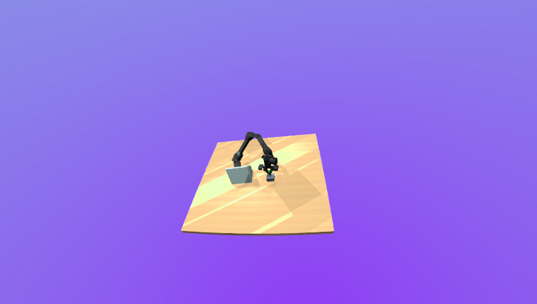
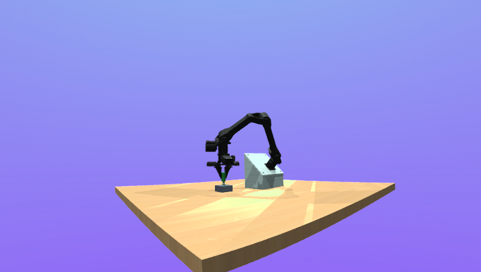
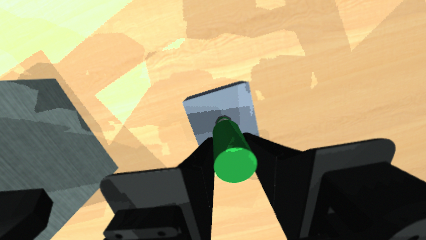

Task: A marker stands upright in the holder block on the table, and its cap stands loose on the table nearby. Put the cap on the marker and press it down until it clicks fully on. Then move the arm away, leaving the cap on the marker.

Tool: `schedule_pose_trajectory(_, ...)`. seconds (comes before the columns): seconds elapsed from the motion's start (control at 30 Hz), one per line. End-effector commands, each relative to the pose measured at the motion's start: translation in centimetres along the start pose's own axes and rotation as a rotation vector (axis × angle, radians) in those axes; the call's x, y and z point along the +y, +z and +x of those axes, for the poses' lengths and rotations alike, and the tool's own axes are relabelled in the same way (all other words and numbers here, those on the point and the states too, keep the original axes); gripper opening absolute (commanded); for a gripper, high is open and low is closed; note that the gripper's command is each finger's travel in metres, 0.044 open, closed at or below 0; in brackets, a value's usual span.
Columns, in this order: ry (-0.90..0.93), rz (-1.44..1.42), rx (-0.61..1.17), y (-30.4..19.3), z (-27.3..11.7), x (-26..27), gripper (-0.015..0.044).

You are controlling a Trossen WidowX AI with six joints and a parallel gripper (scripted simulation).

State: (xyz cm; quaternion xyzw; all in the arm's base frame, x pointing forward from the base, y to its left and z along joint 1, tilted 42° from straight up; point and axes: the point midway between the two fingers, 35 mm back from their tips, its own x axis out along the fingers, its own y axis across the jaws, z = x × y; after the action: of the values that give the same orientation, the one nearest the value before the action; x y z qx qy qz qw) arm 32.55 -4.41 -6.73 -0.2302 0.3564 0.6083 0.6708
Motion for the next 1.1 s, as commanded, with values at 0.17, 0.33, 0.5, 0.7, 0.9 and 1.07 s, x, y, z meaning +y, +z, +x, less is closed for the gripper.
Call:
schedule_pose_trajectory(0.17,0.000,0.000,0.000,0.0,0.0,0.0,0.0262)
schedule_pose_trajectory(0.33,0.000,0.000,0.000,0.0,0.0,0.0,0.0394)
schedule_pose_trajectory(0.5,-0.002,0.002,0.003,-0.1,-2.8,-0.2,0.0440)
schedule_pose_trajectory(0.7,0.000,0.001,0.003,-0.1,-7.5,0.0,0.0440)
schedule_pose_trajectory(0.9,0.000,0.138,0.003,-0.1,-7.4,0.0,0.0361)
schedule_pose_trajectory(1.07,-0.001,0.614,0.001,-0.2,-7.1,0.1,0.0230)
